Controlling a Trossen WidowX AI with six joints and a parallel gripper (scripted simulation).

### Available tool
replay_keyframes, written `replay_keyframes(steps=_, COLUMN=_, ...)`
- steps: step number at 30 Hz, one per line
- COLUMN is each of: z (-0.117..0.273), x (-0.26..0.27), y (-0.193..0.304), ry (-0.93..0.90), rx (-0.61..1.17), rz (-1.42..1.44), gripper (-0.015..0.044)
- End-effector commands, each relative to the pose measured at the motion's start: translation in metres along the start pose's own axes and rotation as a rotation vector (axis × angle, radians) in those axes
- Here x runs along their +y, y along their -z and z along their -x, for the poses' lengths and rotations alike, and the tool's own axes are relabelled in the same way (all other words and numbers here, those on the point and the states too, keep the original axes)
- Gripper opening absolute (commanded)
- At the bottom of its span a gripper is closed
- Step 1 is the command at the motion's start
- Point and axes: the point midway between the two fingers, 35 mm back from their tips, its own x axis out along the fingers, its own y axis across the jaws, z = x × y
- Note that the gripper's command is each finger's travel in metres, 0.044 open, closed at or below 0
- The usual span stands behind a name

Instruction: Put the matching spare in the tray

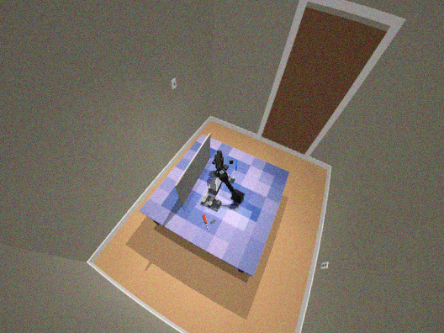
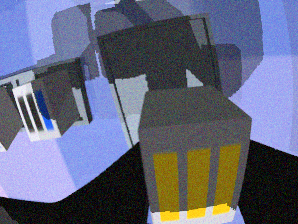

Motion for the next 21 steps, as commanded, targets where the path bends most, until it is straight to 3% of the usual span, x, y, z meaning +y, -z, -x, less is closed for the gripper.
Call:
replay_keyframes(steps=1, z=-0.005, x=0.0, y=-0.001, ry=-0.001, rx=-0.003, rz=-0.003, gripper=0.0)
replay_keyframes(steps=21, z=-0.021, x=-0.001, y=0.0, ry=0.0, rx=-0.004, rz=-0.002, gripper=0.0)
